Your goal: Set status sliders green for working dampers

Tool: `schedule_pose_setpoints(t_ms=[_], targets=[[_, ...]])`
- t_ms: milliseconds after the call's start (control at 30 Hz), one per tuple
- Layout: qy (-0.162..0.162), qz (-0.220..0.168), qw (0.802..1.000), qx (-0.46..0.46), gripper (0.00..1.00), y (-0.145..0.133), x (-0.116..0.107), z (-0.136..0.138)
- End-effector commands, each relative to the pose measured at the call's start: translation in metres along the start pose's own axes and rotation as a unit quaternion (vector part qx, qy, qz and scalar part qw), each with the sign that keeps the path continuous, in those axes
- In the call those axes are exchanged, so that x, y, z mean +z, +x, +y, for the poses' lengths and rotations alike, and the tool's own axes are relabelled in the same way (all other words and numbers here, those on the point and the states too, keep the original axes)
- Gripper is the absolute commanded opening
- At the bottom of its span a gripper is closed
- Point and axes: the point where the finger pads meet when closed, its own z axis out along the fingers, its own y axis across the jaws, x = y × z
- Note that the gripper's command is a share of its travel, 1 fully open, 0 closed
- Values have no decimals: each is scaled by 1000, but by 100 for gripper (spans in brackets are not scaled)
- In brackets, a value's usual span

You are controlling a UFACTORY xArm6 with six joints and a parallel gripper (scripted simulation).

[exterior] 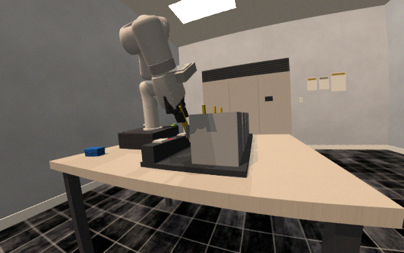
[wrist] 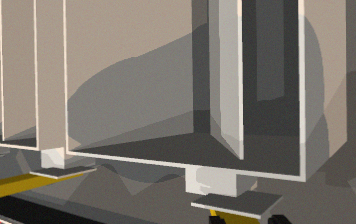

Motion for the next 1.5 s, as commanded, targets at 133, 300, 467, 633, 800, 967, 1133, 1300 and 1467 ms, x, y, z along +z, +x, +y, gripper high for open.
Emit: schedule_pose_setpoints(t_ms=[133, 300, 467, 633, 800, 967, 1133, 1300, 1467], targets=[[14, 1, 1000, -1, 19, 1, -2, 3], [23, 1, 1000, -1, 19, 1, -2, 5], [30, 1, 1000, -1, 19, 1, -2, 6], [33, 1, 999, -1, 19, 1, -2, 7], [34, 1, 999, -1, 19, 1, -2, 7], [35, 1, 999, -1, 19, 1, -2, 7], [35, 1, 999, -1, 19, 1, -2, 7], [35, 1, 999, -1, 19, 1, -2, 7], [35, 1, 999, -1, 19, 1, -2, 7]])
